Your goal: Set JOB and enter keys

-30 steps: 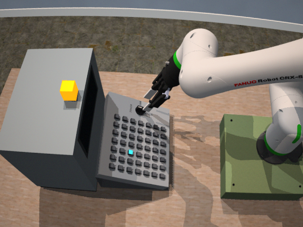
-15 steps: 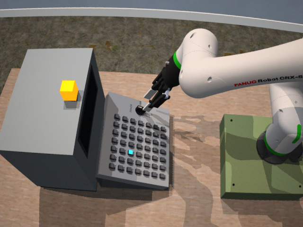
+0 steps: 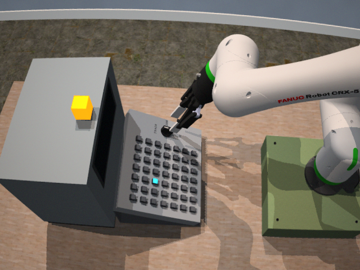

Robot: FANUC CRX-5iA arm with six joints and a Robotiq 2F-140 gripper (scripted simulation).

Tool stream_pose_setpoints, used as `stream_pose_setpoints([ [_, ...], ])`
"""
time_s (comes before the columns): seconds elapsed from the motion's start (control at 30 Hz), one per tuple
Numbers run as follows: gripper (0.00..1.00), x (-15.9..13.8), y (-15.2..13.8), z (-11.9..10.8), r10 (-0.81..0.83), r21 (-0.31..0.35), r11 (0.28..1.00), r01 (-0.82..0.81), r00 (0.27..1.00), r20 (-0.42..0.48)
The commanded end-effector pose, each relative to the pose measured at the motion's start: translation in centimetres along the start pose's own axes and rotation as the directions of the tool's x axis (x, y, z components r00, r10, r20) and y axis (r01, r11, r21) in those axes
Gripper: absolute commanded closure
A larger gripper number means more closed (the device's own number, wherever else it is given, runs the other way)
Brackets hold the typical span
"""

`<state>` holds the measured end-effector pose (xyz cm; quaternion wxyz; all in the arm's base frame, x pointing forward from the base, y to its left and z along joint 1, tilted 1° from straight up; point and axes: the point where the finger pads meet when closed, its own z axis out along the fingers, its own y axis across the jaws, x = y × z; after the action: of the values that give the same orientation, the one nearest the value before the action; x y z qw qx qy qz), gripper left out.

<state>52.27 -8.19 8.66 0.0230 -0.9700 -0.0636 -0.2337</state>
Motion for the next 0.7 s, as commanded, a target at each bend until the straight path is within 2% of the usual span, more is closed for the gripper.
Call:
stream_pose_setpoints([
  [0.0, 0.67, 0.0, 0.0, 0.1, 0.0, 0.0, 1.0, 0.0, 1.0, -0.001],
  [0.67, 0.67, 0.0, 0.0, 1.8, 0.0, 0.0, 1.0, 0.0, 1.0, -0.001],
])
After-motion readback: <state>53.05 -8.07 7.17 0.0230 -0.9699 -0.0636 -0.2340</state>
